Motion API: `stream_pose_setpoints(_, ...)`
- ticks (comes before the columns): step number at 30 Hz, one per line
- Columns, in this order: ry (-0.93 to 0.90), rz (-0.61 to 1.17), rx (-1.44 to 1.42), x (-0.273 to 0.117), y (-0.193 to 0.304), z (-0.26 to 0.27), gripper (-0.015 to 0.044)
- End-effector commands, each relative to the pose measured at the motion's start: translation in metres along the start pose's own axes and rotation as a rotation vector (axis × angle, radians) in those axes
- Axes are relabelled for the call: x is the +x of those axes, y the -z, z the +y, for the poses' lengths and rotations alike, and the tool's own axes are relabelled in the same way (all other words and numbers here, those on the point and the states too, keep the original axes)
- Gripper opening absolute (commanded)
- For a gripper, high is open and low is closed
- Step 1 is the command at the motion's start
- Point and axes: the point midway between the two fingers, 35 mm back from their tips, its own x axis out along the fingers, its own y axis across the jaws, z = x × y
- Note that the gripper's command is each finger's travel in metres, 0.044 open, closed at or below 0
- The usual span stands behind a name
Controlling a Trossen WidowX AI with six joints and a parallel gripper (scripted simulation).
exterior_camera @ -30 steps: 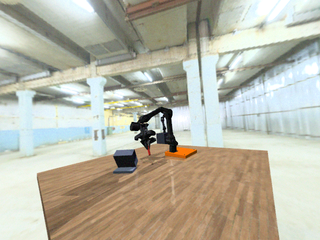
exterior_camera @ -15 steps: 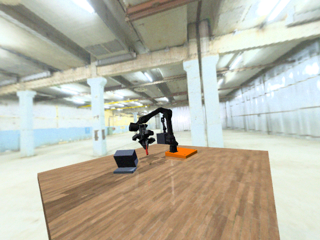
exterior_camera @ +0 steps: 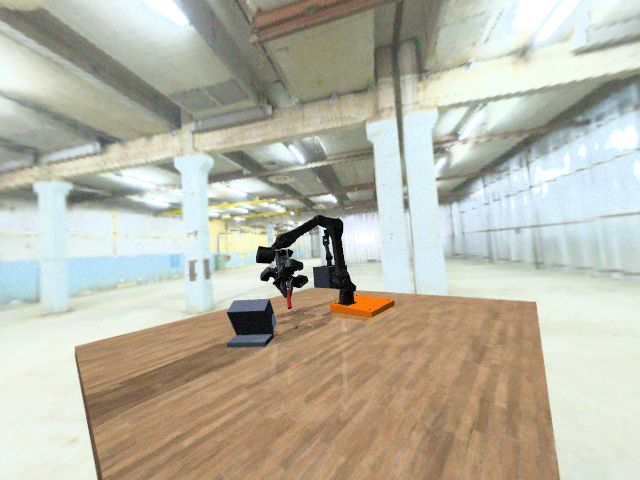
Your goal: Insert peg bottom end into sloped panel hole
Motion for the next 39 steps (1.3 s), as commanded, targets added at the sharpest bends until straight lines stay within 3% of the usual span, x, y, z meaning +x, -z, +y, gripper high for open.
stream_pose_setpoints(1, 0.017, -0.012, 0.038, -0.002, 0.005, -0.001, 0.0)
stream_pose_setpoints(39, 0.189, -0.09, 0.268, -0.033, 0.046, -0.011, 0.0)
